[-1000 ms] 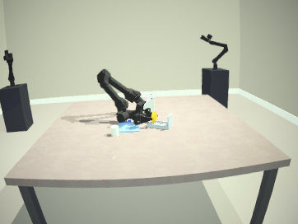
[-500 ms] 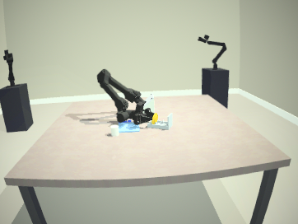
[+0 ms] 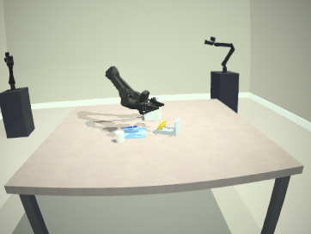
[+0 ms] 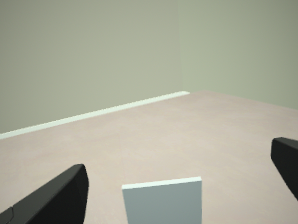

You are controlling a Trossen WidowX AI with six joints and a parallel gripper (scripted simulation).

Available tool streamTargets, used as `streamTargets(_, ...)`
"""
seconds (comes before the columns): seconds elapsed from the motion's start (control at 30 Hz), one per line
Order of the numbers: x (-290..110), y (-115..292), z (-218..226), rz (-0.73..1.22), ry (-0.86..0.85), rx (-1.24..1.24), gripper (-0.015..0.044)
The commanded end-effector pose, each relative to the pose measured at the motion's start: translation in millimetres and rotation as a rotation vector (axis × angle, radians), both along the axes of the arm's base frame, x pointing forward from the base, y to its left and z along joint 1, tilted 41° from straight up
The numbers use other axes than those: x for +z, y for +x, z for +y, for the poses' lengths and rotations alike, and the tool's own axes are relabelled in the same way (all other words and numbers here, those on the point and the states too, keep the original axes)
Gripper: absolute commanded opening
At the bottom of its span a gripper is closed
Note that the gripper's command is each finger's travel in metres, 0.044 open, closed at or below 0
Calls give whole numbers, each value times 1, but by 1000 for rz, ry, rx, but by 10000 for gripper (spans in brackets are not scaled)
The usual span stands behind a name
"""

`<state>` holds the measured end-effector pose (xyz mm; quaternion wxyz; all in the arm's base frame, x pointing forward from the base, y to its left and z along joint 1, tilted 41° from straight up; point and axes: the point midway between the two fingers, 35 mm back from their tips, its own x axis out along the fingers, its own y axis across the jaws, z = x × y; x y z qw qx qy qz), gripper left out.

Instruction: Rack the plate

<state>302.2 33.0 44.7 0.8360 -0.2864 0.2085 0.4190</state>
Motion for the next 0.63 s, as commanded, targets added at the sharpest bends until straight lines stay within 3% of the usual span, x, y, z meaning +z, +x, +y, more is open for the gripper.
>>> streamTargets(0.0,13,1,12,15,7,-16,400)
streamTargets(0.6,5,-3,27,446,-47,-296,400)
